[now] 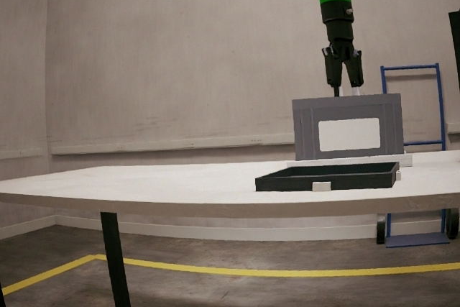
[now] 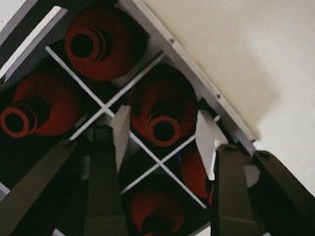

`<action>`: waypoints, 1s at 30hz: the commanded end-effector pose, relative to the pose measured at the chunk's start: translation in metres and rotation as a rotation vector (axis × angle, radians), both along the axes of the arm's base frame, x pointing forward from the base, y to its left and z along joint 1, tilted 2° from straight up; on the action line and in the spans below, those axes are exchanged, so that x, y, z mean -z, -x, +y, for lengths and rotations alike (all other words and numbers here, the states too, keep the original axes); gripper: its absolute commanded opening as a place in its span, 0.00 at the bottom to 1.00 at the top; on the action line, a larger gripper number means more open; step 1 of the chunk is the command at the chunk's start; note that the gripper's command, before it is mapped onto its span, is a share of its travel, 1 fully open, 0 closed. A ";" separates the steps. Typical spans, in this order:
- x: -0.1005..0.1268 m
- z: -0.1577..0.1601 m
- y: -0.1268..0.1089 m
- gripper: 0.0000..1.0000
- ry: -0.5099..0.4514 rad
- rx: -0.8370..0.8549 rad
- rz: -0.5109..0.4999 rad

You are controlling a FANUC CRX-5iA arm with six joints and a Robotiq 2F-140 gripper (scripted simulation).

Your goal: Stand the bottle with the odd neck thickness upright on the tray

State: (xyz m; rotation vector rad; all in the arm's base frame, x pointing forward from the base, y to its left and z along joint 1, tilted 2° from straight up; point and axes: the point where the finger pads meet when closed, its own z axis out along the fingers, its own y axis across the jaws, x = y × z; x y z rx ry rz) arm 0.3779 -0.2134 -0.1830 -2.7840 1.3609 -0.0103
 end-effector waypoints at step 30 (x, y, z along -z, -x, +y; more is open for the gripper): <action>-0.043 -0.002 0.000 0.44 0.001 0.000 -0.001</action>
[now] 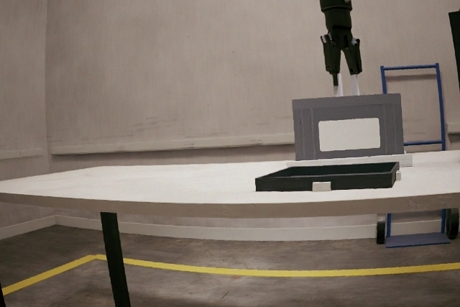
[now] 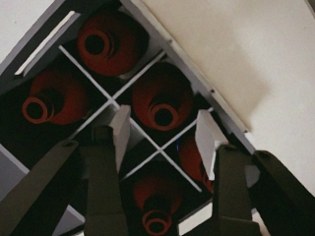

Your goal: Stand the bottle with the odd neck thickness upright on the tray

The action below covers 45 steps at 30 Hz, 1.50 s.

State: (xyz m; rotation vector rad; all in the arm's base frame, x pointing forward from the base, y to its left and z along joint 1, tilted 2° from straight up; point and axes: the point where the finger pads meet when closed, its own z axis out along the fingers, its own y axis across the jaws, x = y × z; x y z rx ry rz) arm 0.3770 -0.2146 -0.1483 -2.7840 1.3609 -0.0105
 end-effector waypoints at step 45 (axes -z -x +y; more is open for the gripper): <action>-0.051 -0.002 0.001 0.10 0.001 0.000 -0.001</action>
